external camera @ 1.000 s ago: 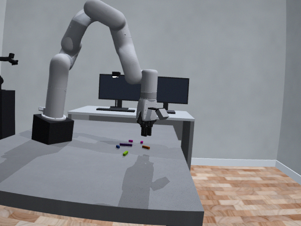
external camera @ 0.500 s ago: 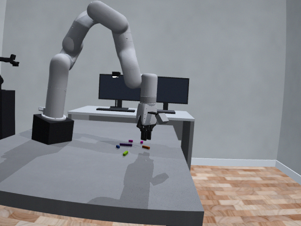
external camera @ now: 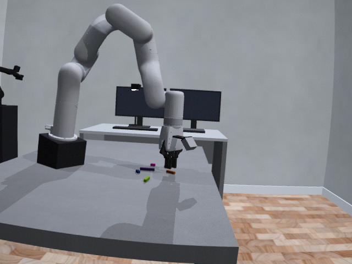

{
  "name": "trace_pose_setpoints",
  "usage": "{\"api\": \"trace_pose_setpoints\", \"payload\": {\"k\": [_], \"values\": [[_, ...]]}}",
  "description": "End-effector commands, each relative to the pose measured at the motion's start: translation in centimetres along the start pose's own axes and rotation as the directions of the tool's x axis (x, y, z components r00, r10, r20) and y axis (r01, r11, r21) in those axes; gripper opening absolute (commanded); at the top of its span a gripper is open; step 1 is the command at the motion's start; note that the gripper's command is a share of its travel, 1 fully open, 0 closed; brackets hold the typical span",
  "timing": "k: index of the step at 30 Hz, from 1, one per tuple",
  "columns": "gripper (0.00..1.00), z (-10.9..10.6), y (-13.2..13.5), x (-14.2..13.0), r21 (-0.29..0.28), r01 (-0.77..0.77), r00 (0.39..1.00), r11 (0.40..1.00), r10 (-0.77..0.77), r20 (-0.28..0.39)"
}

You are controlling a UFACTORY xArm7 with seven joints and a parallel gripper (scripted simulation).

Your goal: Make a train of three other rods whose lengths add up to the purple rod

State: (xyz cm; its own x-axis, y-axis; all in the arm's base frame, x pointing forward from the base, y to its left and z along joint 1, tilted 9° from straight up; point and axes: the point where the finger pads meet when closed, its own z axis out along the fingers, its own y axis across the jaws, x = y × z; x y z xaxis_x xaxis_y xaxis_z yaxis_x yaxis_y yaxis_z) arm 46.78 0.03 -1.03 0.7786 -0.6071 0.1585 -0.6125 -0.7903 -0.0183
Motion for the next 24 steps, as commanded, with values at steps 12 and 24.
{"api": "trace_pose_setpoints", "payload": {"k": [12,24], "values": [[0.24,0.57,-0.13,0.14,0.003,0.000,1.000,1.000,0.000,-0.003],[0.24,0.58,-0.13,0.14,0.003,0.000,1.000,1.000,0.000,-0.003]]}}
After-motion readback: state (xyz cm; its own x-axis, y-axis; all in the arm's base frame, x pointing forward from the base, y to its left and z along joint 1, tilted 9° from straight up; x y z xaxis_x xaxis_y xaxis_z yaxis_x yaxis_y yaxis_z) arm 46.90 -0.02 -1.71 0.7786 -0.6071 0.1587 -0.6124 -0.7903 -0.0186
